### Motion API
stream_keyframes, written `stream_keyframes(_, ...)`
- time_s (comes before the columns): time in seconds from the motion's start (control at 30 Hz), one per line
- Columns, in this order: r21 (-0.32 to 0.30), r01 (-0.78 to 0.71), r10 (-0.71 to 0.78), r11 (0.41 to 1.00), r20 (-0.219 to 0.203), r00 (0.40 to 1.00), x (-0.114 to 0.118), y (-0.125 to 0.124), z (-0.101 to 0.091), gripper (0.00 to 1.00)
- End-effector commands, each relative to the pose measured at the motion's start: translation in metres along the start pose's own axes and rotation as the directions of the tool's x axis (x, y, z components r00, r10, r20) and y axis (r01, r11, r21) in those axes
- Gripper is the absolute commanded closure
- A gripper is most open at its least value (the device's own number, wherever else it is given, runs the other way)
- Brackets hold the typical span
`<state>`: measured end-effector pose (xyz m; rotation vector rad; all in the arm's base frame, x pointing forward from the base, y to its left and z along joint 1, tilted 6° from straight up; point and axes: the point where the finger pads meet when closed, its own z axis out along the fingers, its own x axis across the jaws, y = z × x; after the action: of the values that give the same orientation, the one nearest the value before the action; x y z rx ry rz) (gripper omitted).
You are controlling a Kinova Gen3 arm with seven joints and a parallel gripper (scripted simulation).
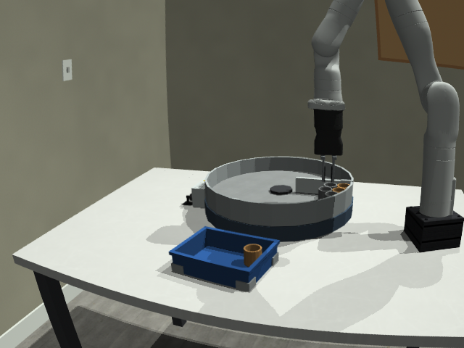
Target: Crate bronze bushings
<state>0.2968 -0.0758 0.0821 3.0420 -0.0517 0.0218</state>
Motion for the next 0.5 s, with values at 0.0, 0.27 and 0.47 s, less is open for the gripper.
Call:
stream_keyframes(0.0,0.000,0.000,0.000,1.000,-0.001,1.000,0.000,0.000,0.000,0.55)
stream_keyframes(0.27,0.000,-0.001,0.001,1.000,-0.002,1.000,0.001,0.000,0.014,0.55)
stream_keyframes(0.47,0.000,-0.001,0.001,1.000,-0.002,1.000,0.001,0.000,0.014,0.55)
